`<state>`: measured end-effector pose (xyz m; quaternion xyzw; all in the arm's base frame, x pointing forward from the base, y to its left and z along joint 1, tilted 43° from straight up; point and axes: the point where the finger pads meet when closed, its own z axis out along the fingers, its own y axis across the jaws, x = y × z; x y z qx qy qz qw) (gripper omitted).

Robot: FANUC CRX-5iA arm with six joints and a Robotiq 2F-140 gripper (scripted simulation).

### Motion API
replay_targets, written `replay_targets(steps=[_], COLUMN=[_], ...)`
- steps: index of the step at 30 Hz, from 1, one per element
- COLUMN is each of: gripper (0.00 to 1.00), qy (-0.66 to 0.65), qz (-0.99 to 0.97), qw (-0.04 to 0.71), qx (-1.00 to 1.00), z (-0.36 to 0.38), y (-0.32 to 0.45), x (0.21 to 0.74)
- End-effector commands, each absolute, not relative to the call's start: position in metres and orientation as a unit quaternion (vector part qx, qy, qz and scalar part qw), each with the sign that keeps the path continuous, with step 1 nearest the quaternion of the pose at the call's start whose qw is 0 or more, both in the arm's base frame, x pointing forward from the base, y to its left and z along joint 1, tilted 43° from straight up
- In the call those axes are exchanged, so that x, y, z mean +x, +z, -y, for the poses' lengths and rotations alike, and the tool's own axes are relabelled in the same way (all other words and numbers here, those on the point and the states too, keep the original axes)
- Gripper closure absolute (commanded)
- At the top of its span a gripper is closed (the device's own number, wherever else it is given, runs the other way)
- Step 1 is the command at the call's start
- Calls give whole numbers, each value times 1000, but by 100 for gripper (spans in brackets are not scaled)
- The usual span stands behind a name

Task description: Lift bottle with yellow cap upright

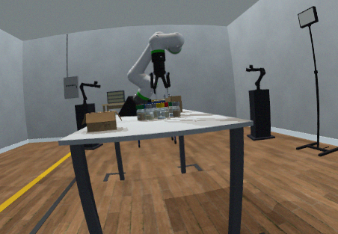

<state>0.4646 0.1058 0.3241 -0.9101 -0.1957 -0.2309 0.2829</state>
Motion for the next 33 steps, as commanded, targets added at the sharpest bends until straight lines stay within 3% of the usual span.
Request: replay_targets(steps=[1,33], gripper=[49,49], qy=[-231,-228], qz=[196,195], qw=[283,283], qx=[-910,-911], z=[-111,-164], y=[317,249], x=[468,494])
